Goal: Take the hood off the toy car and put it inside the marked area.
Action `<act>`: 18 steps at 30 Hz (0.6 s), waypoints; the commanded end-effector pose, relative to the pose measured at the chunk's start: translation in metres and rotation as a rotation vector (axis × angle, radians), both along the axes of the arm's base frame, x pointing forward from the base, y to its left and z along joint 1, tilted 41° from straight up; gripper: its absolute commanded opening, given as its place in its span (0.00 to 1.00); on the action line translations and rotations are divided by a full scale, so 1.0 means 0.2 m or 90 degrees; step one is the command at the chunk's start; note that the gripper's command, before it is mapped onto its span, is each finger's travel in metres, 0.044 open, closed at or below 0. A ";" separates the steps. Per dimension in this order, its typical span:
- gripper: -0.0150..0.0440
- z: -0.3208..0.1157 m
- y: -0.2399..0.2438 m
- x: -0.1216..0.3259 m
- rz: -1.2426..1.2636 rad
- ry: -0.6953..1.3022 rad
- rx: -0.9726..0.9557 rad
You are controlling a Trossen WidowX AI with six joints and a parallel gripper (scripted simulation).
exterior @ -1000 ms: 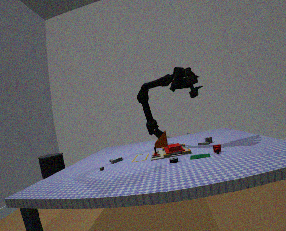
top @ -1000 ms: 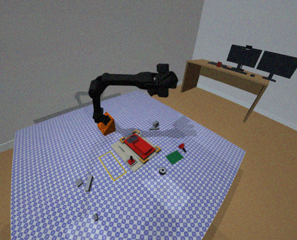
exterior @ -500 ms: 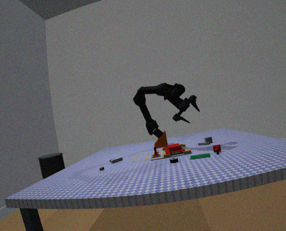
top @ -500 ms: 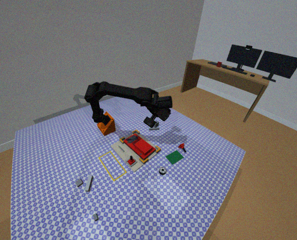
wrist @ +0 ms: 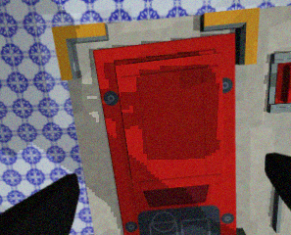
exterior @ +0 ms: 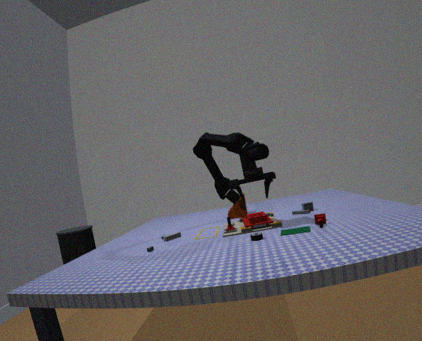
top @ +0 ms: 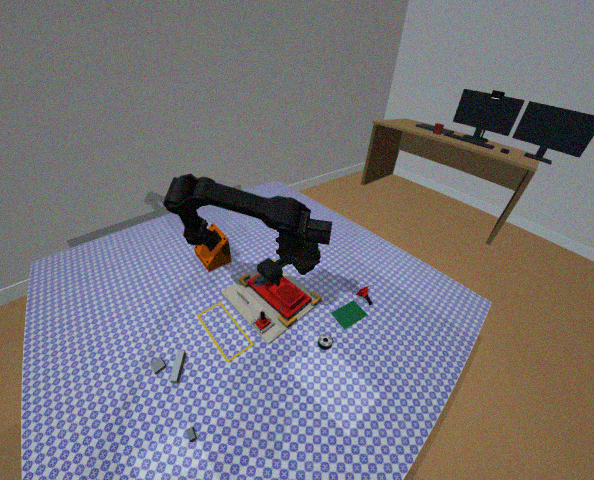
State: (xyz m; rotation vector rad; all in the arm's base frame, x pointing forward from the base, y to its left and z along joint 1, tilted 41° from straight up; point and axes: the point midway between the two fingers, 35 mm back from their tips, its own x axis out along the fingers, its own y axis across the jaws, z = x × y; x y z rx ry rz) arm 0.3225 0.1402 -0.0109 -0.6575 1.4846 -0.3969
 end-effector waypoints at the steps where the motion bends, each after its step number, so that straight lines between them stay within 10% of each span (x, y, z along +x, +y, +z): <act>1: 1.00 0.02 -0.02 0.01 0.008 -0.001 -0.016; 18: 1.00 -0.03 -0.06 0.02 0.008 -0.001 -0.016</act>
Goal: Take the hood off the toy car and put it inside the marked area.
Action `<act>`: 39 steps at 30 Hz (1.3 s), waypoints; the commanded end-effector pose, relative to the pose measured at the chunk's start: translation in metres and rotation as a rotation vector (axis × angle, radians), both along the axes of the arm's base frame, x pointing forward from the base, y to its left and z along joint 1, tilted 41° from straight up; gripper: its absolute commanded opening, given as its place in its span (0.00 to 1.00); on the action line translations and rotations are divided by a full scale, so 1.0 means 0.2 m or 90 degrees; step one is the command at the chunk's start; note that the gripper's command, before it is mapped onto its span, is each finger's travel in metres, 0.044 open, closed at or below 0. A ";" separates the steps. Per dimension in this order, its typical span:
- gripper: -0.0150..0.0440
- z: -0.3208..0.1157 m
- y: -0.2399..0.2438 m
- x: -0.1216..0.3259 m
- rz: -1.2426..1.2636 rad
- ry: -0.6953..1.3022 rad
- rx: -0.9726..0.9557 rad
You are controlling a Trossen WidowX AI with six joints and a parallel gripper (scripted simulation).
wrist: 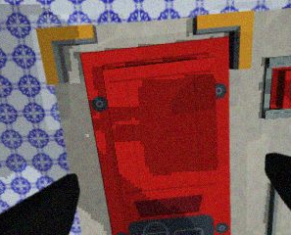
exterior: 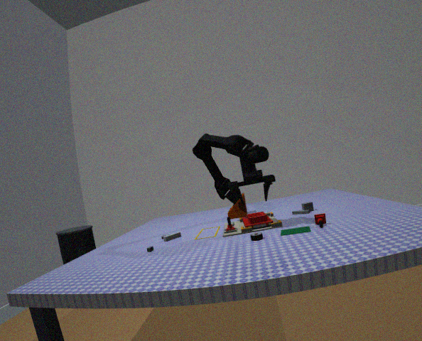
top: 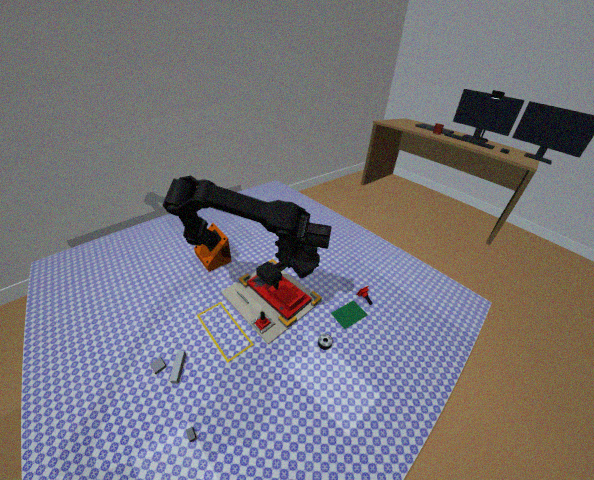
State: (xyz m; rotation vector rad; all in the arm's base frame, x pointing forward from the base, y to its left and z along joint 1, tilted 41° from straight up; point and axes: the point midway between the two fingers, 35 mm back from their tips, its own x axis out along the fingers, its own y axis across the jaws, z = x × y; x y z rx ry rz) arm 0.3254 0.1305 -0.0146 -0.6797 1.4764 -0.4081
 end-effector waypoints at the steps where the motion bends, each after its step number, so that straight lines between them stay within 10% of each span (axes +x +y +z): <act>1: 1.00 -0.02 -0.02 0.00 0.003 0.001 -0.002; 39: 1.00 -0.14 -0.13 0.02 0.003 0.000 -0.003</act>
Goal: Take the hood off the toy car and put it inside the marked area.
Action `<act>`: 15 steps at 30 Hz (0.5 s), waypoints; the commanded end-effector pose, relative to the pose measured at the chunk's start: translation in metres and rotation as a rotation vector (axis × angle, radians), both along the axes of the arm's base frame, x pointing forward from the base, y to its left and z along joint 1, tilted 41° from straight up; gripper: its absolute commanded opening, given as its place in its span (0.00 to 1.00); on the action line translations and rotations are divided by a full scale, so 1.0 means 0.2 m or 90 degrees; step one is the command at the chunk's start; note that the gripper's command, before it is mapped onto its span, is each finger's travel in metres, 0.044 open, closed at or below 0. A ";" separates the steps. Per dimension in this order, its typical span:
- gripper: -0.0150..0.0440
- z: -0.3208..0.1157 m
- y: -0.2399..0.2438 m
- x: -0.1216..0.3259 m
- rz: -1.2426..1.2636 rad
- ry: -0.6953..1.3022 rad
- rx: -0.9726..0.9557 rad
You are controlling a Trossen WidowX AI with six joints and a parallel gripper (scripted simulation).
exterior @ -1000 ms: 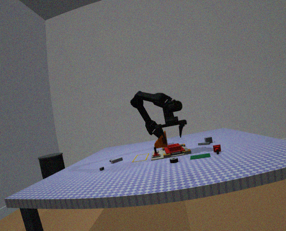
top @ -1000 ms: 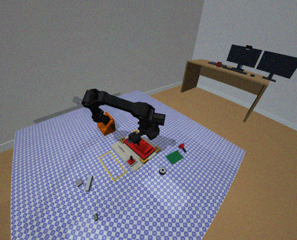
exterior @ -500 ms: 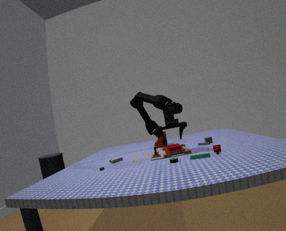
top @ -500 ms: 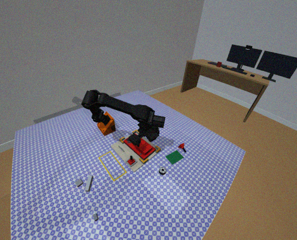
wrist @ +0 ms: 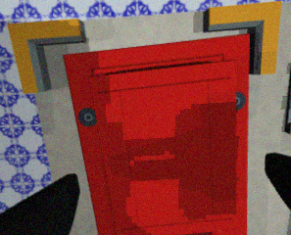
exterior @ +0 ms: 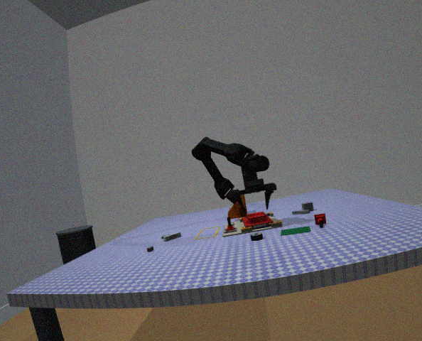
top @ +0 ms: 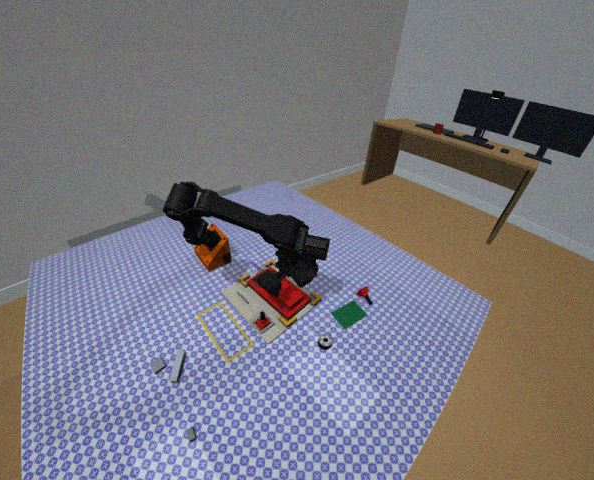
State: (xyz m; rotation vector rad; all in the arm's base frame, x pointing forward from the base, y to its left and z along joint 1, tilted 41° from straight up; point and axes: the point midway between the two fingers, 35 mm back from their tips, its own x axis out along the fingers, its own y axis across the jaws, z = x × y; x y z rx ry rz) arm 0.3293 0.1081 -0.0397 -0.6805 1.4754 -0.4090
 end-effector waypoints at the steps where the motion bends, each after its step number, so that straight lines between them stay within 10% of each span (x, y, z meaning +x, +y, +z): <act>1: 1.00 -0.02 -0.02 0.00 0.002 0.001 -0.002; 15: 1.00 -0.04 -0.04 0.00 0.002 0.001 -0.003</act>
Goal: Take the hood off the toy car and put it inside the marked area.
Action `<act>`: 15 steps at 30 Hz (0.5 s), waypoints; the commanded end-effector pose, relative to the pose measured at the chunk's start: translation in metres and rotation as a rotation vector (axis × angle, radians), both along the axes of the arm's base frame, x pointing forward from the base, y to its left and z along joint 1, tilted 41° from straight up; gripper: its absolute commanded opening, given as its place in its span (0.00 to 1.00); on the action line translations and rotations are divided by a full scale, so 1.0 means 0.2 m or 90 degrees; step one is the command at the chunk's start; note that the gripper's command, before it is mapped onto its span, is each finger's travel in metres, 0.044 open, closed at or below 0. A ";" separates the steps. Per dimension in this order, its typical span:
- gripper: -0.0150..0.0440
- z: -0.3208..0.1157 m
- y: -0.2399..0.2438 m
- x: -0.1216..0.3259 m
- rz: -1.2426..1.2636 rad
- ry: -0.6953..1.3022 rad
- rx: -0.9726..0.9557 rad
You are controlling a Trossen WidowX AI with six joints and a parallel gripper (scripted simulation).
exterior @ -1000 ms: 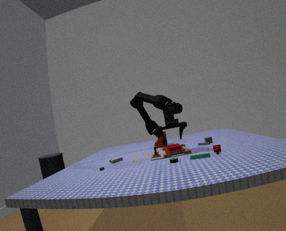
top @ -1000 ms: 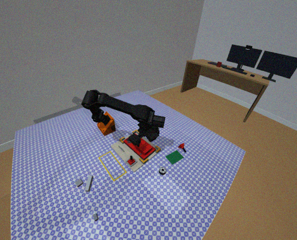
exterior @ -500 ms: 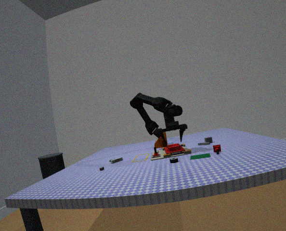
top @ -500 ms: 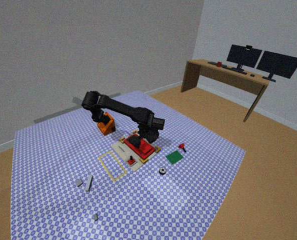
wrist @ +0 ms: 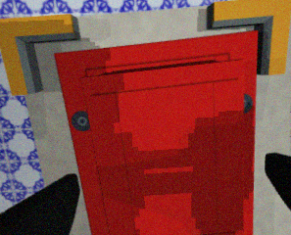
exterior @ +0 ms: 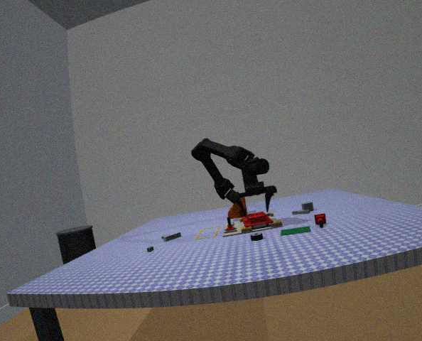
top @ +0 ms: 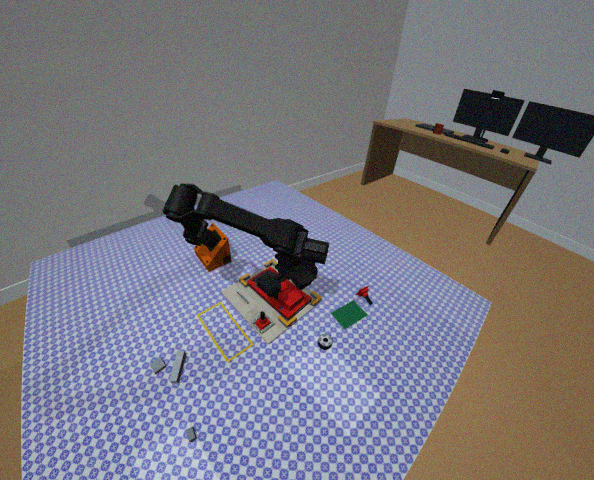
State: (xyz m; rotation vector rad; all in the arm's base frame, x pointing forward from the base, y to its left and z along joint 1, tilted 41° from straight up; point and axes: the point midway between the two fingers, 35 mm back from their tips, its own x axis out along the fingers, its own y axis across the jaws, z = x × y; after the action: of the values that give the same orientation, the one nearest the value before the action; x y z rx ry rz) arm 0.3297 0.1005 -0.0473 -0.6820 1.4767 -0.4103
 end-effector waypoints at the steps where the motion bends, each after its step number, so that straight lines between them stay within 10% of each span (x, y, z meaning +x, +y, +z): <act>1: 1.00 -0.01 -0.01 0.00 0.003 0.000 -0.002; 15: 1.00 -0.03 -0.03 0.01 0.003 0.000 -0.002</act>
State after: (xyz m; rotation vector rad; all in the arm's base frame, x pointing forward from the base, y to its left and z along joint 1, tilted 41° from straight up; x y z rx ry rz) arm 0.3303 0.0959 -0.0528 -0.6821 1.4766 -0.4105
